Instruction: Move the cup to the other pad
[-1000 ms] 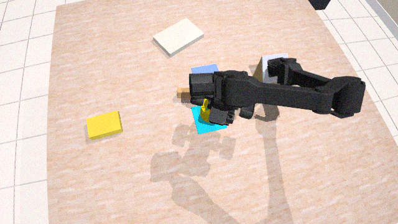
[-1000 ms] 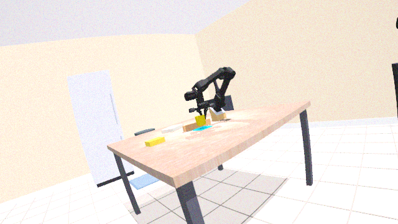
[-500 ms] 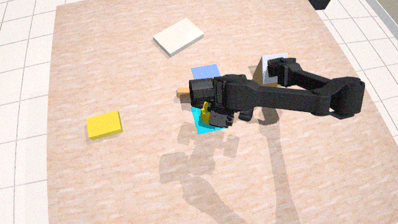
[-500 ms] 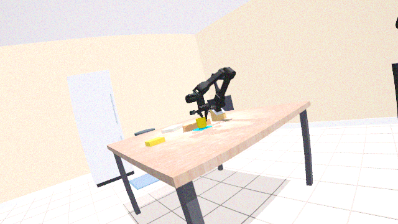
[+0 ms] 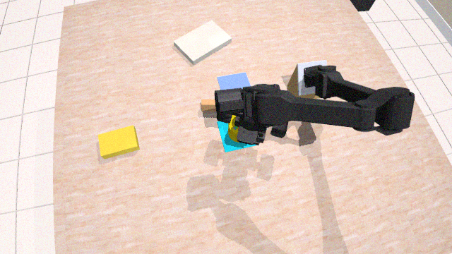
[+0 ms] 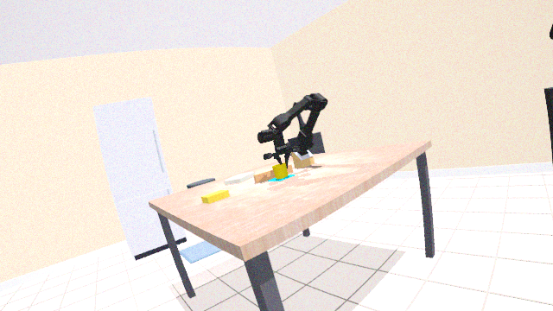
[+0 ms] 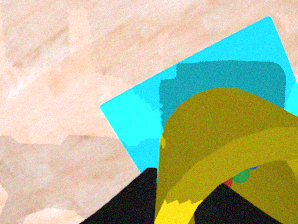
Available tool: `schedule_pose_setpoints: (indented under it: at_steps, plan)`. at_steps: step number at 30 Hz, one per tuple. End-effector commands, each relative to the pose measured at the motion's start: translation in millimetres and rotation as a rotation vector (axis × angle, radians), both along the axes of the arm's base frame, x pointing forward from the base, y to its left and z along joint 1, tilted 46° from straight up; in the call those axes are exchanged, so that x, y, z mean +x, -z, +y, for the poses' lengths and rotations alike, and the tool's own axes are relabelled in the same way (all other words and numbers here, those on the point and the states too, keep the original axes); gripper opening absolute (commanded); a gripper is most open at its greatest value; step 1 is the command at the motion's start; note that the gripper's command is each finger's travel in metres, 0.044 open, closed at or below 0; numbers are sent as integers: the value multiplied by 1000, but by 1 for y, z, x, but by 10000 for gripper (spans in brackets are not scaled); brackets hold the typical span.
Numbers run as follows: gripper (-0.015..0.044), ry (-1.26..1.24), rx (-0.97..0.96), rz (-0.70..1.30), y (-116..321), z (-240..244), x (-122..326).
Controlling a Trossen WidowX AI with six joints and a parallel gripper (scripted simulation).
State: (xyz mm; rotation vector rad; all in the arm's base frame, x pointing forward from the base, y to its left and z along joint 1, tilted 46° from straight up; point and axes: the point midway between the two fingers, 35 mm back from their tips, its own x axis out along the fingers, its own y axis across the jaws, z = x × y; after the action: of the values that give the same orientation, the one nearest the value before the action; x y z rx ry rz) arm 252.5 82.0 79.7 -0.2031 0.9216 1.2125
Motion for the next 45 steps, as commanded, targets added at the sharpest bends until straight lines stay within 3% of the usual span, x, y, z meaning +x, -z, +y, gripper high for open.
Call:
schedule_pose_setpoints:
  at_steps: [1,45]
  plan:
    - [147,-1,0,-1,0,0,0]
    - [147,5,1,4,-33,-36,-3]
